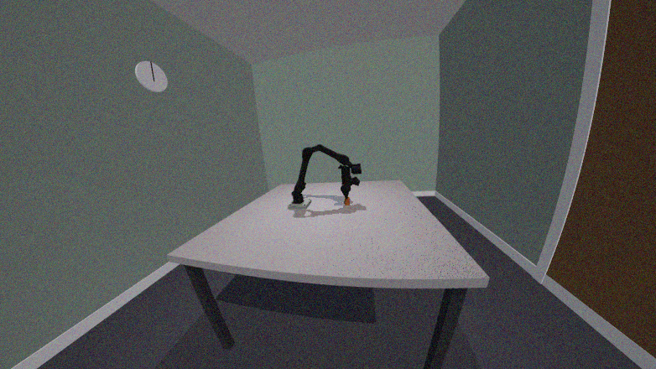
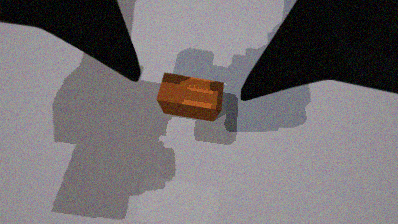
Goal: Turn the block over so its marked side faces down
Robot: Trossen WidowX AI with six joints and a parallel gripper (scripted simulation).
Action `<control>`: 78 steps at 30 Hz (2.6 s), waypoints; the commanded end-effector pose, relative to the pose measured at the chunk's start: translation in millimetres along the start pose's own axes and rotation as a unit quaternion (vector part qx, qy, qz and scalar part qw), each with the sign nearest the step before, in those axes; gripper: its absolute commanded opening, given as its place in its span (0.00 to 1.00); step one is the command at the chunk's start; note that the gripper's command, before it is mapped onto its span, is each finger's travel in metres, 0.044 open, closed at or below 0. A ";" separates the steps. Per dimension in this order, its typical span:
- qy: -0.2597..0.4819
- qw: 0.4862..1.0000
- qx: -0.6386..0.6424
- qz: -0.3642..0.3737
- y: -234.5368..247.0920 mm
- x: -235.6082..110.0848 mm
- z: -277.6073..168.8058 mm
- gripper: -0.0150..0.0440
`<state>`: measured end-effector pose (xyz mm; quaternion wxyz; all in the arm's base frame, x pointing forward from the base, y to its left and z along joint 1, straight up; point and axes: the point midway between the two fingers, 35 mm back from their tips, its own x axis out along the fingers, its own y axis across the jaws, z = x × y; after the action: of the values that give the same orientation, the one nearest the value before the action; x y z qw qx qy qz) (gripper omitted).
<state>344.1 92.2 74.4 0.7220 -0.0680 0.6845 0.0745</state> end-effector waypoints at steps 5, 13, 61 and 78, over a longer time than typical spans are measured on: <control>0.005 1.000 -0.002 0.001 0.2 16.7 -2.6 1.00; 0.006 1.000 -0.002 0.001 0.2 28.6 -3.2 1.00; -0.052 0.999 -0.003 0.001 0.4 4.3 -0.8 0.25; -0.179 0.984 -0.005 0.001 0.5 10.8 -2.8 0.25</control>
<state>343.7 93.1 64.7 0.8187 -0.0564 0.5645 0.0888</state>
